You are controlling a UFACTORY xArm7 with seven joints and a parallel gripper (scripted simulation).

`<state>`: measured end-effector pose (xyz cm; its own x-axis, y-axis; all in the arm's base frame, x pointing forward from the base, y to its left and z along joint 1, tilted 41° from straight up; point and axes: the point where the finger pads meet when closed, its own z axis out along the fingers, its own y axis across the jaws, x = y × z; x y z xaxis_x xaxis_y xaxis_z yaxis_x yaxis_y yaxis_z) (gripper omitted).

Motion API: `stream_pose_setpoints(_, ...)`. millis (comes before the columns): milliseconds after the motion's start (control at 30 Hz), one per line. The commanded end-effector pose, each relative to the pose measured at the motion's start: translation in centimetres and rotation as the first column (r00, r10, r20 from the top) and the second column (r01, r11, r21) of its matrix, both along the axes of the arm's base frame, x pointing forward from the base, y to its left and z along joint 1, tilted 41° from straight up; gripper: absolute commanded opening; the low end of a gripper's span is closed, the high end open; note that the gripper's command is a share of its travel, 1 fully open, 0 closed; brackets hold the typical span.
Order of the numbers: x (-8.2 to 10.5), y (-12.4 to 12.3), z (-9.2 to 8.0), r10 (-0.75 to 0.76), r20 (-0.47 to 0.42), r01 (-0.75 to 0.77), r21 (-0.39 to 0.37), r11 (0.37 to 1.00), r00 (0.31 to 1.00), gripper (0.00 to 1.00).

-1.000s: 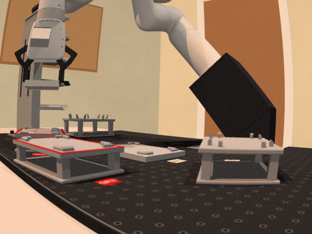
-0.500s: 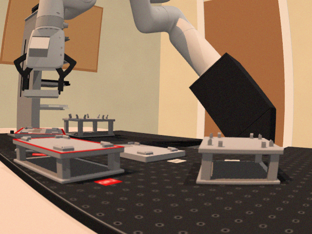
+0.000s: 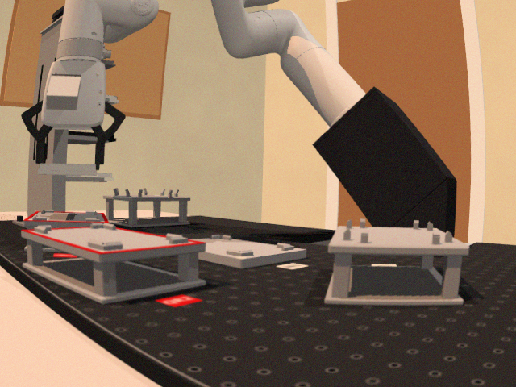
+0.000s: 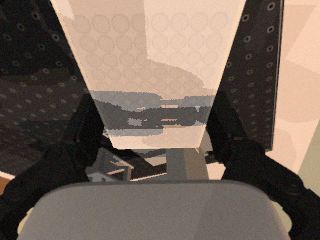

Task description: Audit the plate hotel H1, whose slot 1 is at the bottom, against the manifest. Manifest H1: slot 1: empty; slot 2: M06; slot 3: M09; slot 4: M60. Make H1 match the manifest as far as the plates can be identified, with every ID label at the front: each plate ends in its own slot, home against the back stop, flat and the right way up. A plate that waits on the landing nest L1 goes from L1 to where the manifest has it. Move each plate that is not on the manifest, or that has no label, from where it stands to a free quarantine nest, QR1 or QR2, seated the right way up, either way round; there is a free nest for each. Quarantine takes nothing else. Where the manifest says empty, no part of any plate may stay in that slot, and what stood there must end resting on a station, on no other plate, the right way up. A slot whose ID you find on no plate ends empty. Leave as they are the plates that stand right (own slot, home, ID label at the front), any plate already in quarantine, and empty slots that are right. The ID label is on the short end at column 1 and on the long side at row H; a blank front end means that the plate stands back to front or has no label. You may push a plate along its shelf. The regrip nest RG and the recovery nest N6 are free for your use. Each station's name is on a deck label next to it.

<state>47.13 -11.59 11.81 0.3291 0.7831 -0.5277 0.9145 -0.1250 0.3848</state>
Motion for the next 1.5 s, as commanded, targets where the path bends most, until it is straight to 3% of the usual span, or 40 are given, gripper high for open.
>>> stream_pose_setpoints(0, 0.1, 0.1, 0.1, 0.003, 0.002, -0.003, 0.0, 1.0, 1.0, 0.0)
stream_pose_setpoints(1467, 1.2, -2.7, -3.4, 0.003, 0.002, -0.003, 0.001, 1.0, 1.0, 0.0)
